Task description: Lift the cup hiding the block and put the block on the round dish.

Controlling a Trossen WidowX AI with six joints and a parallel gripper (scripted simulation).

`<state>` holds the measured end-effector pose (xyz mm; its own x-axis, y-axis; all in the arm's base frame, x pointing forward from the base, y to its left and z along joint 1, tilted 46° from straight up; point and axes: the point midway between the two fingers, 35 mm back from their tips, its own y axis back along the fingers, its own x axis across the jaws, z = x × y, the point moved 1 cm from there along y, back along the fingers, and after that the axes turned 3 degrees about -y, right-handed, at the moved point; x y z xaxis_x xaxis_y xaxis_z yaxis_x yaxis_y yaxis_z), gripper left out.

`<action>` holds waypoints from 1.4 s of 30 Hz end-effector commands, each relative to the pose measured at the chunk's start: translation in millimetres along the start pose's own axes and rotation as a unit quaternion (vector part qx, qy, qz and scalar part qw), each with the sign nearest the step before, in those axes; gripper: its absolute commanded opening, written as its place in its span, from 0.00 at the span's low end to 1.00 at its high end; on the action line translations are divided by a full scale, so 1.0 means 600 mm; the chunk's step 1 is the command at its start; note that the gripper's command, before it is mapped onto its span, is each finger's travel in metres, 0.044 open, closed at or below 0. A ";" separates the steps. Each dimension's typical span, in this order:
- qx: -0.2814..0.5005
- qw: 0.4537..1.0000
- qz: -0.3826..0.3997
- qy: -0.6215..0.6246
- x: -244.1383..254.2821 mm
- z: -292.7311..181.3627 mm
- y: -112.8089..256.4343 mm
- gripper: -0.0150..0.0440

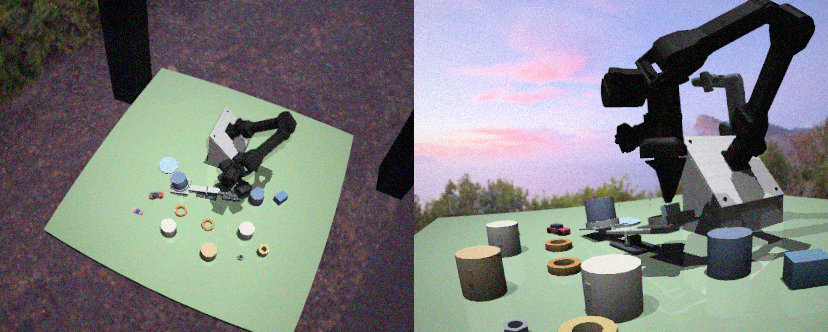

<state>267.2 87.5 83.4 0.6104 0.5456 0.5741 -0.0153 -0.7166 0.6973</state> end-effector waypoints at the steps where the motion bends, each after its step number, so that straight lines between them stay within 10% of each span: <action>1: 0.003 1.000 0.000 -0.003 -0.001 -0.002 -0.011 0.69; 16: 0.004 1.000 0.001 -0.003 -0.001 -0.004 -0.047 0.69; 33: 0.002 1.000 -0.001 -0.003 0.000 0.001 -0.024 0.25; 42: 0.001 1.000 -0.003 -0.004 -0.001 0.005 0.066 0.25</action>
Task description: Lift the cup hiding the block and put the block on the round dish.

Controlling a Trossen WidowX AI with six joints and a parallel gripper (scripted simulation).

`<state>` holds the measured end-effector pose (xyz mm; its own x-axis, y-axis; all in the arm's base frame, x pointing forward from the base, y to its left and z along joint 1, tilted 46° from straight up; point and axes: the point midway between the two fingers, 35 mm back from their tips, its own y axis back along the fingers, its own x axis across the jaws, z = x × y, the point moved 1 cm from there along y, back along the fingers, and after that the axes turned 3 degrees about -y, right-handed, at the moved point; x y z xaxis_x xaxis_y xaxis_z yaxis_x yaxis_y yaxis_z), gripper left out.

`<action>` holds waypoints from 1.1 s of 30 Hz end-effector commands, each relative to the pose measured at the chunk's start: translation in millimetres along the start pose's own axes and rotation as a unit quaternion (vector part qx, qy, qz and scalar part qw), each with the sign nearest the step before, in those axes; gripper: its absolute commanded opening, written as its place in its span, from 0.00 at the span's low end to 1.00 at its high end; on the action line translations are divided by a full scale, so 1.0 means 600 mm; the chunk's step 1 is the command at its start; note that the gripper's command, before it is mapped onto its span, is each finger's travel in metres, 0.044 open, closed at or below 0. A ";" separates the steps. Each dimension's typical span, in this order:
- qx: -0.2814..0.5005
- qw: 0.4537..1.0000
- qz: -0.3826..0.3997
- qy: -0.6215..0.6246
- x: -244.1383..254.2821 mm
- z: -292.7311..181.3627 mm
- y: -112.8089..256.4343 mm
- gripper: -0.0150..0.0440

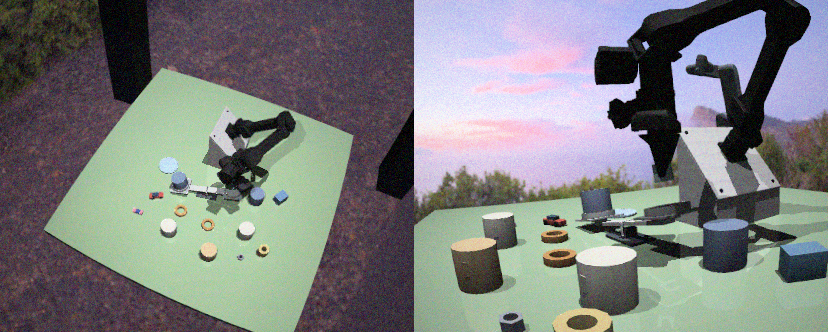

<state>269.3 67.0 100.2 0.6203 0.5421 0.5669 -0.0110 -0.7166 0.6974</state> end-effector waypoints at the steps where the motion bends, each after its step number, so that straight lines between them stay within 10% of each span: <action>1: -0.001 1.000 -0.001 0.002 -0.001 -0.002 0.032 0.25; 33: -0.029 0.999 -0.019 -0.022 -0.268 0.262 0.022 0.25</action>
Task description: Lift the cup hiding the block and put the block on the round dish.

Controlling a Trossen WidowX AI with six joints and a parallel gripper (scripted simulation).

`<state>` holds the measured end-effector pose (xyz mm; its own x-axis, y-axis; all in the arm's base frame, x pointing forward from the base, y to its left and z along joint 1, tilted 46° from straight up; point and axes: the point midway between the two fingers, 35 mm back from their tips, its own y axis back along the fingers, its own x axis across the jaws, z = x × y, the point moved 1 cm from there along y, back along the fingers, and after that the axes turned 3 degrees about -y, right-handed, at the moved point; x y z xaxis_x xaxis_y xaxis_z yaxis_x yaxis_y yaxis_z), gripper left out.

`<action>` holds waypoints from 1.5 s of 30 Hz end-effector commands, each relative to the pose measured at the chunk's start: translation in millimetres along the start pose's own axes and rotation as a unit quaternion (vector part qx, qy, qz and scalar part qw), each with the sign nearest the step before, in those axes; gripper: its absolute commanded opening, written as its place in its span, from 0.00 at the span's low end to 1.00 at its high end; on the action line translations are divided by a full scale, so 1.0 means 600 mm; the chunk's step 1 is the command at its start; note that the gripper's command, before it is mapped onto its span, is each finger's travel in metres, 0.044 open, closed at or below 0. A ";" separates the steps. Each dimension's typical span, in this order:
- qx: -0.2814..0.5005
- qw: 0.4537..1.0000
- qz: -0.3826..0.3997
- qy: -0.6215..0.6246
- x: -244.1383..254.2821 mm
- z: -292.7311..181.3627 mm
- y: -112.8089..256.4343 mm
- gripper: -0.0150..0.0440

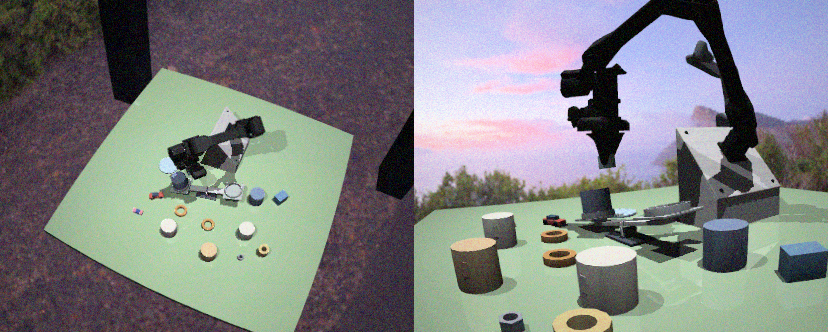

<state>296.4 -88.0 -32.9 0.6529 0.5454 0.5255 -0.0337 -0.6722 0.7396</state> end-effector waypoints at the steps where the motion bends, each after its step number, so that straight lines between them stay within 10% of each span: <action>1: -0.001 1.000 -0.003 -0.001 -0.042 0.023 -0.015 0.25; 20: 0.022 0.999 0.010 0.025 -0.280 0.072 -0.136 0.25; 45: 0.023 0.999 0.012 0.026 -0.278 0.067 -0.229 0.25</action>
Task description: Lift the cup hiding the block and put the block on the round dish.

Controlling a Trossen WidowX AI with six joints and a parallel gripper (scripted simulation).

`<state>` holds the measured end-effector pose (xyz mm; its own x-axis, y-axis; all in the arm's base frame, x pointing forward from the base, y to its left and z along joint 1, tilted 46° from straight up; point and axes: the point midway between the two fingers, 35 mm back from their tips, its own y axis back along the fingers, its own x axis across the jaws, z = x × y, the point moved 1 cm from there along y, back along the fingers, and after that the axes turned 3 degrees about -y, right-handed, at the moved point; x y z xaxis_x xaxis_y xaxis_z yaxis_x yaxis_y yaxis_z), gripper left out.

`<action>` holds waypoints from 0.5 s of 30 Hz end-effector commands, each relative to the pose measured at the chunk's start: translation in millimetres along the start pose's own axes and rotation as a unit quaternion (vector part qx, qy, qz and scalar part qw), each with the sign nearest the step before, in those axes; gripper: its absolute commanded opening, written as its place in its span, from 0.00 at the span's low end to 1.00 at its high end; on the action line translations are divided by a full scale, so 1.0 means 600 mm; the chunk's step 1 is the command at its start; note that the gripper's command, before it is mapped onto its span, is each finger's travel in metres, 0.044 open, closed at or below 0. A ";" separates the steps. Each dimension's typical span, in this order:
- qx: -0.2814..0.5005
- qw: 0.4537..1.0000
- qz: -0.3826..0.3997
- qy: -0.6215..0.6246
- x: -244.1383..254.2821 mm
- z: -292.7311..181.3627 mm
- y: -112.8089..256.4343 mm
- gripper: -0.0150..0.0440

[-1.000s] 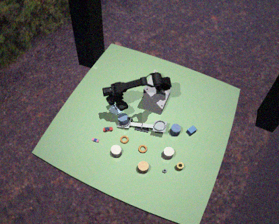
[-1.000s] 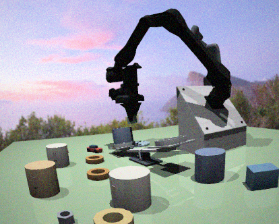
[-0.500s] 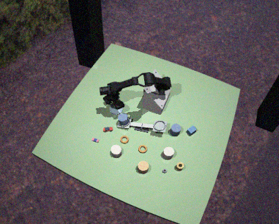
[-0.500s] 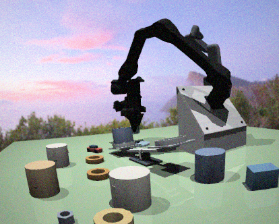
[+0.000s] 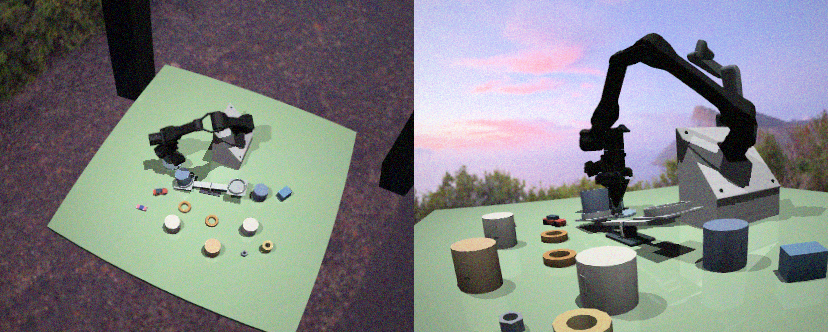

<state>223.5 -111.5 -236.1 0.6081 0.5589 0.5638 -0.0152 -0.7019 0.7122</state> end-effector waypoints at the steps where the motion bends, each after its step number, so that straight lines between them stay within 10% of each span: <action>1: 0.003 1.000 0.002 -0.003 0.000 -0.003 -0.012 0.25; 5: 0.003 1.000 0.002 -0.003 0.001 -0.003 -0.021 0.25; 15: 0.002 1.000 0.000 0.000 0.000 -0.002 -0.015 0.70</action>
<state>222.8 -104.9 -241.9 0.6099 0.5569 0.5638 -0.0133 -0.7042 0.7099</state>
